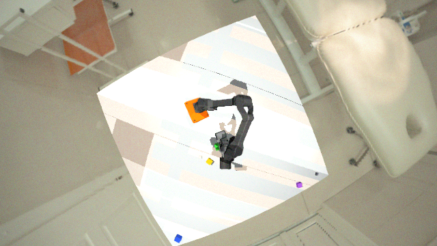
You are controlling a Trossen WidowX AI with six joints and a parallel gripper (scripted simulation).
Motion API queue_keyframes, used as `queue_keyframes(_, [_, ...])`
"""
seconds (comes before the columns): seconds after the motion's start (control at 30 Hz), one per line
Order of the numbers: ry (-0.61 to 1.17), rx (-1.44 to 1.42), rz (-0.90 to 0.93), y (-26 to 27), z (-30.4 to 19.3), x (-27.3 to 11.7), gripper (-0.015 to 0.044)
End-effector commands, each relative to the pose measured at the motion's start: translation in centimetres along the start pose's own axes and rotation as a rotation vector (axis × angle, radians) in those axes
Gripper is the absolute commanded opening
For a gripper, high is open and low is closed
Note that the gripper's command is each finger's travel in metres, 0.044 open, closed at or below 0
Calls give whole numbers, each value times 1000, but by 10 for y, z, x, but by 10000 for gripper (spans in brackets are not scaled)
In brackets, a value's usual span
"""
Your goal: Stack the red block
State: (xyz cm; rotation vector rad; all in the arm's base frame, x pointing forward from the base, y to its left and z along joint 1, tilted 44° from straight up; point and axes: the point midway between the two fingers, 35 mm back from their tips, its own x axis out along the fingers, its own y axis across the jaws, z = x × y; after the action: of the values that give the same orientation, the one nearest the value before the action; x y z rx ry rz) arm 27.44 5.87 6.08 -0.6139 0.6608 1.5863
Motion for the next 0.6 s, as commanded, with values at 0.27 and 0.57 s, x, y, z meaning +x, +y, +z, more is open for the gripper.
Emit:
queue_keyframes(0.27, [7,-6,-2,-1,0,-56,0])
queue_keyframes(0.57, [4,-1,-6,-1,0,-73,0])
